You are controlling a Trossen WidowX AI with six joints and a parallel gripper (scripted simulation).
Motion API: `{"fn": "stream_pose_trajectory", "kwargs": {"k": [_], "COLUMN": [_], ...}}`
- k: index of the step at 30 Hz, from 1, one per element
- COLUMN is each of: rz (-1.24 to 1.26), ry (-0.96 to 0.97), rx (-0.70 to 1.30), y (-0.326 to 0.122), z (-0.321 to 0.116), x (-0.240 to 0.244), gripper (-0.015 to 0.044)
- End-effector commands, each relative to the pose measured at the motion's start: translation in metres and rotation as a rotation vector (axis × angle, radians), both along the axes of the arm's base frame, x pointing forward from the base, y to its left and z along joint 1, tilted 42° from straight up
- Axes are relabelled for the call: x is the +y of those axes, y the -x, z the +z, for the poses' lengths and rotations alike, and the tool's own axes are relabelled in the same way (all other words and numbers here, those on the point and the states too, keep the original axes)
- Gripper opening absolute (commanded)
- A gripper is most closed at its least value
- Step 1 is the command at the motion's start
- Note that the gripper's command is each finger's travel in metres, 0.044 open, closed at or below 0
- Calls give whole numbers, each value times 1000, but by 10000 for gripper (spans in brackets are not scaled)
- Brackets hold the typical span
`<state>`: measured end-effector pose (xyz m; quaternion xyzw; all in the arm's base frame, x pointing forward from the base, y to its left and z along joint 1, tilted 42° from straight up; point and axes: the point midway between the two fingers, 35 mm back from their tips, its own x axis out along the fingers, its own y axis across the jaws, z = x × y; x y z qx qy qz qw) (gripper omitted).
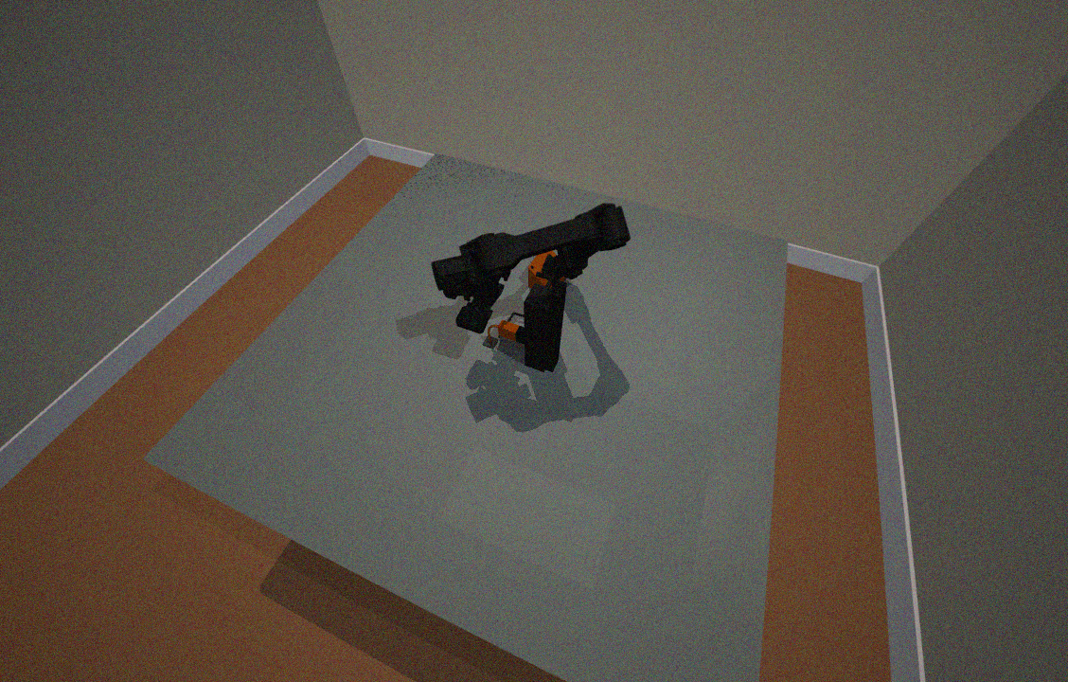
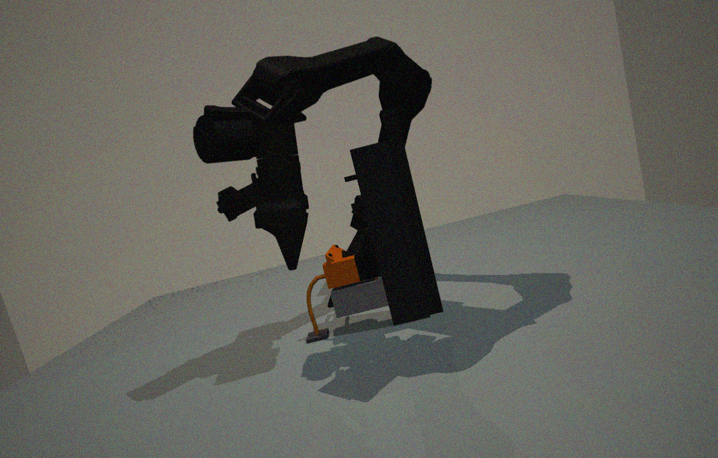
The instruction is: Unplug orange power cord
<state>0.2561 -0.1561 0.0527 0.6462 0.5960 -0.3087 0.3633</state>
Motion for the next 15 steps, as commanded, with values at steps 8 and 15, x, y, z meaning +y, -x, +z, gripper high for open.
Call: {"fn": "stream_pose_trajectory", "kwargs": {"k": [8,15], "rz": [-85,-86], "ry": [-143,-144], "rx": [14,15], "y": [-2,-3], "z": [1,6], "x": [12,18], "gripper": [160,160]}}
